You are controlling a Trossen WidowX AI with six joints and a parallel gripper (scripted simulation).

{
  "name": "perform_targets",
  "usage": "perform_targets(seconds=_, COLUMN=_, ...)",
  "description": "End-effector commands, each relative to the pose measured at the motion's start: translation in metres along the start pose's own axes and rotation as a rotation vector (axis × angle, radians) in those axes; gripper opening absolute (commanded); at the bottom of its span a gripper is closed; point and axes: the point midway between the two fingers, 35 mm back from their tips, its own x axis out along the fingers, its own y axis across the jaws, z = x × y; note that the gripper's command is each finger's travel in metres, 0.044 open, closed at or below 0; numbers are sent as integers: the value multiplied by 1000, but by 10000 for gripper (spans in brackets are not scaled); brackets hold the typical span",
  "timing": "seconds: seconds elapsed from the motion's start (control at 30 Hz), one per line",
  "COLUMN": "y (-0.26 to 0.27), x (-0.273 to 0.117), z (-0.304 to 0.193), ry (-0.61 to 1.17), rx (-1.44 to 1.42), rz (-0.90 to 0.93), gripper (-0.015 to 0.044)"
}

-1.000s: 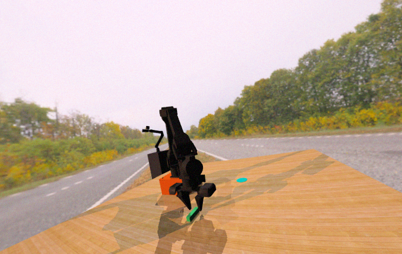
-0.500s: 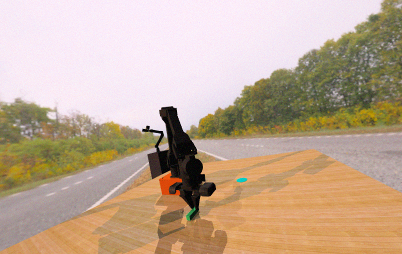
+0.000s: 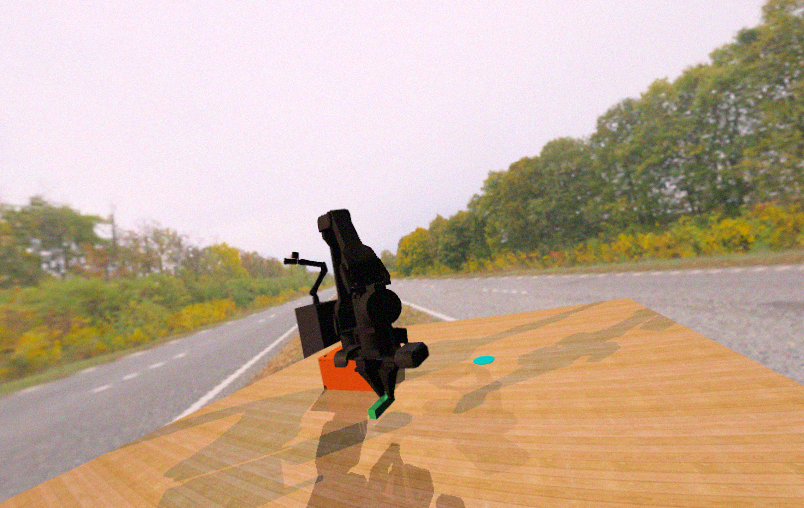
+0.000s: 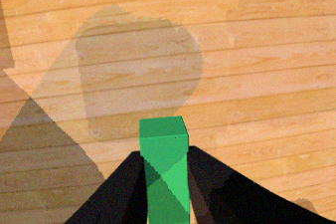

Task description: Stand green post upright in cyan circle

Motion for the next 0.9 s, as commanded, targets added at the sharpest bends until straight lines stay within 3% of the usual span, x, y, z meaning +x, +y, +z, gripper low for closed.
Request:
perform_targets(seconds=0.0, y=-1, x=-12, z=0, ry=1, rx=-2, rz=-4, gripper=23)
perform_targets(seconds=0.57, y=4, x=-67, z=4, ry=0, rx=-2, rz=-4, gripper=23)
perform_targets(seconds=0.87, y=-7, x=-70, z=13, ry=-2, rx=14, rz=-6, gripper=23)
